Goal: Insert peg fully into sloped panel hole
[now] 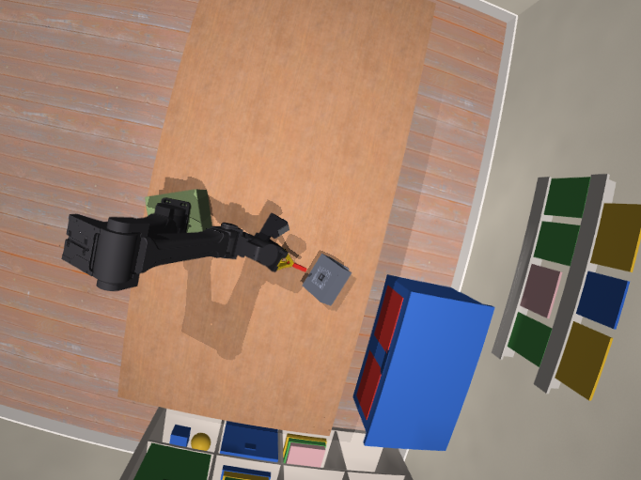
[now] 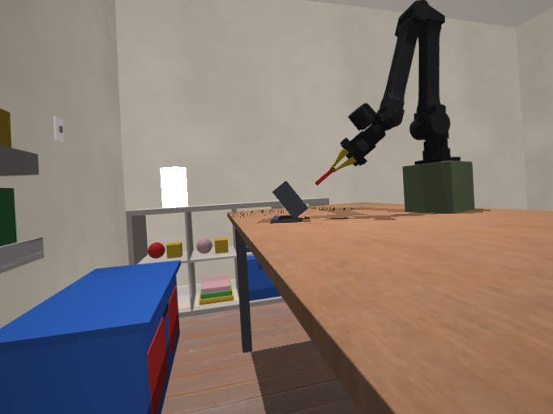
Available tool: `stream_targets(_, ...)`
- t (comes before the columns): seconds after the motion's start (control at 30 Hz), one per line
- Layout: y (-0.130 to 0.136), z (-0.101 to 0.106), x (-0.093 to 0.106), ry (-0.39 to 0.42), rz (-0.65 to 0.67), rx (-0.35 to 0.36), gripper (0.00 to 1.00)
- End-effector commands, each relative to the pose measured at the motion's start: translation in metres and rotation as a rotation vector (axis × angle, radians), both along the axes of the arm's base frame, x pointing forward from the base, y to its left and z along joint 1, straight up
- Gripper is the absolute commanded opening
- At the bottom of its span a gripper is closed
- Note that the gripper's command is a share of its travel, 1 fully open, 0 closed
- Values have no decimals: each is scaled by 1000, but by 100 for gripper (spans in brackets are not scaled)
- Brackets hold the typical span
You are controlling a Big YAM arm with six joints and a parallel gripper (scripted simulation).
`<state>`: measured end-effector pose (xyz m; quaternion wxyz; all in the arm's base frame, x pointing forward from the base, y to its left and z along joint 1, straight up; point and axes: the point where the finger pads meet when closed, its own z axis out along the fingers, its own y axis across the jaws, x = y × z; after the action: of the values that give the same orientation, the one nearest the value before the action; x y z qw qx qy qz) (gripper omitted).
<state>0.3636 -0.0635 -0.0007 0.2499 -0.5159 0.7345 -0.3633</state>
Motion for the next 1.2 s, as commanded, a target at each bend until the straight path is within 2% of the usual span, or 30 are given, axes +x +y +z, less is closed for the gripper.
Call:
stream_targets(0.0,-7,10,24,-45,-5,-7,0)
stream_targets(0.63,-16,1,48,-45,-5,-7,0)
stream_targets(1.17,-19,-2,55,-45,-5,-7,0)
